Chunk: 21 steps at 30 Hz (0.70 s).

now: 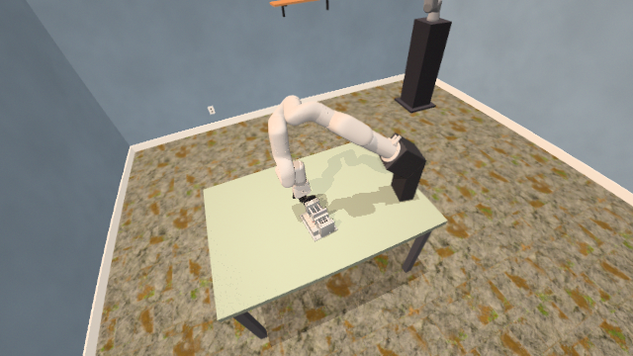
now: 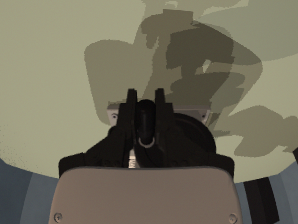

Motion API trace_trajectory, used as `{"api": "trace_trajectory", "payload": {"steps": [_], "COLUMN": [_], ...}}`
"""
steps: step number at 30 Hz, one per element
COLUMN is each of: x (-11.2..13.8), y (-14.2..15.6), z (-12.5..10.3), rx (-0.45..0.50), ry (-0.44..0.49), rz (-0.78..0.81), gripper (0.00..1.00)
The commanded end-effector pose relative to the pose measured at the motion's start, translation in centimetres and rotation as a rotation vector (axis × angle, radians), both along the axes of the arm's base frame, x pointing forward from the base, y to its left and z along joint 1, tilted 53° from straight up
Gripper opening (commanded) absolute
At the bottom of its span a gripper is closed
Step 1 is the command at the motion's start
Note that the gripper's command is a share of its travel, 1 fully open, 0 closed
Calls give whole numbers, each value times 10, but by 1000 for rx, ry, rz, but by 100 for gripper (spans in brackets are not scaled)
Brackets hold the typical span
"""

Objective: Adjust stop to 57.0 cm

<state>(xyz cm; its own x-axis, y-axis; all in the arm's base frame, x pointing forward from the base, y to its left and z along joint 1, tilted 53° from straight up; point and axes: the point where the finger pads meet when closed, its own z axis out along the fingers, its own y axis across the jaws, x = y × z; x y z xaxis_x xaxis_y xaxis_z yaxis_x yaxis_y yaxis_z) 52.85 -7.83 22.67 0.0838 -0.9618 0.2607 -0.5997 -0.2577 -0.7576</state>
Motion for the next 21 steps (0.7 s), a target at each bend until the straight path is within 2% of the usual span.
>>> {"api": "trace_trajectory", "payload": {"steps": [1,14,21], "x": [1,6,9], "y": [-1,-2,-5], "z": [-1,-7,-22], "rx": [1,1,1], "ry": [1,1,1], "rz": [0,1,1], "gripper": [6,6,6]}}
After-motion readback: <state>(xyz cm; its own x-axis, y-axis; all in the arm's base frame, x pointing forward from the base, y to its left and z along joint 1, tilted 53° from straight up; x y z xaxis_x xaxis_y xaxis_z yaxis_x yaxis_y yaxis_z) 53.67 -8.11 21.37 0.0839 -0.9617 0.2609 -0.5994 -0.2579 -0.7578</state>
